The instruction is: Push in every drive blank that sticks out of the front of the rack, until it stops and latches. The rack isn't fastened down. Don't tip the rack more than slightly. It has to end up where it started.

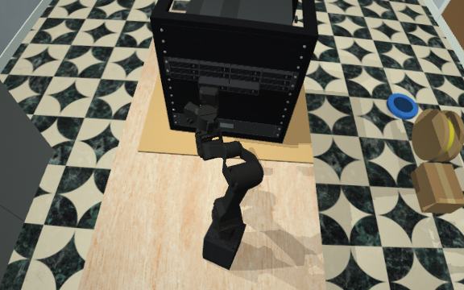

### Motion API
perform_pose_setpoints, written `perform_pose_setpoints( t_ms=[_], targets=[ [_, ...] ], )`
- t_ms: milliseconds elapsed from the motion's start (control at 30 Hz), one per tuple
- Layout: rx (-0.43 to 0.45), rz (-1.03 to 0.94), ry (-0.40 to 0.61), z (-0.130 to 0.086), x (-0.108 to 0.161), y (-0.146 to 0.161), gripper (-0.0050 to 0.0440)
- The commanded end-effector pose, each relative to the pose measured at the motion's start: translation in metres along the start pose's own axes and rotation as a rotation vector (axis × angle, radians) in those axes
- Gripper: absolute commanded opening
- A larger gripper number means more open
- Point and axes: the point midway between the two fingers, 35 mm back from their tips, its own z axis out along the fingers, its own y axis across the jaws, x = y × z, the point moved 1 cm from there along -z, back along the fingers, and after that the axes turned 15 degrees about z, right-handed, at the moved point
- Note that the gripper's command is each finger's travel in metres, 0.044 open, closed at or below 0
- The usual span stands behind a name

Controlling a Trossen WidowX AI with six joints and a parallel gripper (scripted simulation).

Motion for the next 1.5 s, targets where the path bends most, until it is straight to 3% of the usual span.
perform_pose_setpoints(
  t_ms=[0, 367, 467, 533, 633, 733, 1300, 1467],
  targets=[
    [0.017, 0.008, -0.007, 0.004, -0.003, -0.007, -0.0050],
    [0.019, 0.010, -0.004, -0.001, -0.002, -0.008, -0.0050],
    [0.020, 0.009, -0.005, -0.026, -0.005, -0.007, -0.0050],
    [0.020, 0.009, -0.005, -0.026, -0.005, -0.007, -0.0050],
    [0.018, 0.009, -0.007, -0.060, -0.005, -0.004, -0.0050],
    [0.017, 0.008, -0.007, -0.075, -0.003, -0.001, -0.0050],
    [0.017, 0.008, -0.007, -0.074, -0.003, -0.001, -0.0050],
    [0.017, 0.008, -0.007, -0.055, -0.003, -0.002, -0.0050]
  ],
)
